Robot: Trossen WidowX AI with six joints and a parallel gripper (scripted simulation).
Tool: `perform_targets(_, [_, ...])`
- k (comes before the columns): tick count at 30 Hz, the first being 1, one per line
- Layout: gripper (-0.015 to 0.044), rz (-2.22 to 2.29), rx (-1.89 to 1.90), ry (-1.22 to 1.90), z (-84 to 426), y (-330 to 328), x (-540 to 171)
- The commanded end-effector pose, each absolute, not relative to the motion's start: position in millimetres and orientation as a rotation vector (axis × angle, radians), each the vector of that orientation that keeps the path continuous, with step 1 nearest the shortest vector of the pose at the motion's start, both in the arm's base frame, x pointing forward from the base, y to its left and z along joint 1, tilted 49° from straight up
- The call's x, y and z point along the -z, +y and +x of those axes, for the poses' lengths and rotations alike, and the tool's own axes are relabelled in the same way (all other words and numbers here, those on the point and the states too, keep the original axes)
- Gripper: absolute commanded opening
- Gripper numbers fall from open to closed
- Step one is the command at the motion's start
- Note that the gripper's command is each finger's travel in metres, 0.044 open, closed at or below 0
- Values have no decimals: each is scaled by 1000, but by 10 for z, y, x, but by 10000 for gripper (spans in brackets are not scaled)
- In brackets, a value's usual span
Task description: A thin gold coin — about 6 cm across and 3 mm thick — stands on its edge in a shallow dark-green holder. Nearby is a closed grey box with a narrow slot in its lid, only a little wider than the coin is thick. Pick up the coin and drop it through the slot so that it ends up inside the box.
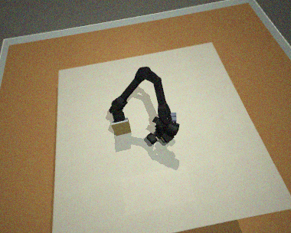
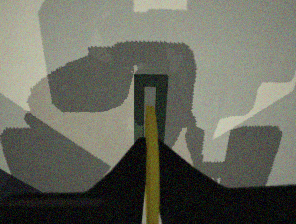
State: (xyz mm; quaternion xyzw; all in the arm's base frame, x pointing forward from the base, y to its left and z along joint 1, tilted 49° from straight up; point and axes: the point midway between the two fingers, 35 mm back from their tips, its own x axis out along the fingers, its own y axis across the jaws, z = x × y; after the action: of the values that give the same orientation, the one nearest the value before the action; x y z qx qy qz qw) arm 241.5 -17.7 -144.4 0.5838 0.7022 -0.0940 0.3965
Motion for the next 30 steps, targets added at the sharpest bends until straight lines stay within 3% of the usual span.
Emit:
perform_targets(1, [0,1487,241,1782,2401,-165,1446])
perform_targets(30, [0,1483,249,1779,2446,-643,1057])
